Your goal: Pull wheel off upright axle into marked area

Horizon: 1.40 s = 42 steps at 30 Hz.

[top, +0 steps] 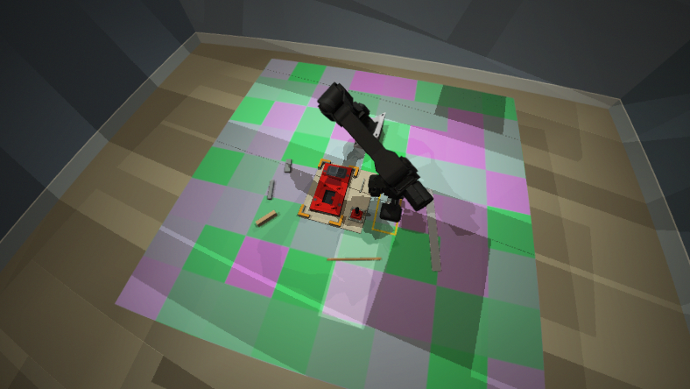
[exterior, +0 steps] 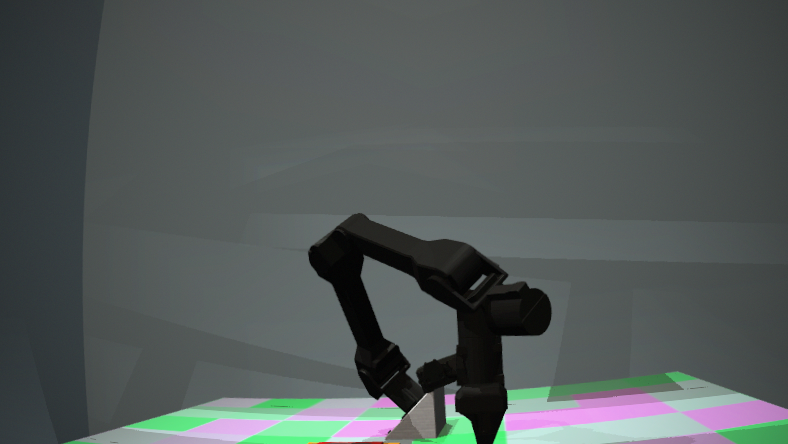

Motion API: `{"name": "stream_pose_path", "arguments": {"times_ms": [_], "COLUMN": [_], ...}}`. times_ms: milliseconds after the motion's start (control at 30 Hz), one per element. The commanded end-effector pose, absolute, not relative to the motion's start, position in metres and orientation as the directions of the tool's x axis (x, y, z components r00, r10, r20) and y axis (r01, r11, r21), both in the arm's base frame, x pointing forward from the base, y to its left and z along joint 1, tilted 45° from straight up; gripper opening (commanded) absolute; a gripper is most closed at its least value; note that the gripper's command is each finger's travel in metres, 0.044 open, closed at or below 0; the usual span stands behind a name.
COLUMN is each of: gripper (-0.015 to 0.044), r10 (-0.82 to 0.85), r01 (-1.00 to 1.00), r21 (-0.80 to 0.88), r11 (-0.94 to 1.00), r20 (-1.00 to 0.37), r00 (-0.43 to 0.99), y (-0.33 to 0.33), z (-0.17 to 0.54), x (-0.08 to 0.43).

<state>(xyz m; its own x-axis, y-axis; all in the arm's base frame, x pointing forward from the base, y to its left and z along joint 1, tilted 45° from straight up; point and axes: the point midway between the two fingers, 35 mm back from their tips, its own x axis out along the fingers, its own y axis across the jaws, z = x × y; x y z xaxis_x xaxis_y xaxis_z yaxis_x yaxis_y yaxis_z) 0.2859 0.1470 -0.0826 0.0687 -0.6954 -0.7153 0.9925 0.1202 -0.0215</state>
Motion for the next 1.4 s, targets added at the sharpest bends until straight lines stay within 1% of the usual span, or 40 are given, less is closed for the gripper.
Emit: {"name": "stream_pose_path", "arguments": {"times_ms": [0,100,167,267,300,433,500,1367], "gripper": [0.0300,0.0300,0.0352,0.0431,0.0440,0.0440,0.0440,0.0440], "r10": [-0.684,-0.684,-0.685,-0.683,-0.683,-0.684,-0.685,-0.685], "r01": [0.992,0.992,0.991,0.991,0.991,0.992,0.992,0.992], "r21": [-0.005,-0.005,-0.007,-0.009,-0.010,-0.012,-0.012,-0.012], "r11": [0.128,0.128,0.136,0.134,0.133,0.129,0.128,0.128], "r20": [-0.725,-0.725,-0.723,-0.726,-0.726,-0.725,-0.724,-0.724], "r00": [0.085,0.085,0.089,0.086,0.085,0.080,0.080,0.080], "y": [0.170,0.171,0.169,0.171,0.172,0.168,0.167,0.167], "z": [-0.060,-0.058,-0.060,-0.039,-0.032,-0.007,-0.003,-0.003], "x": [0.284,0.284,0.279,0.253,0.244,0.208,0.202,0.202]}}
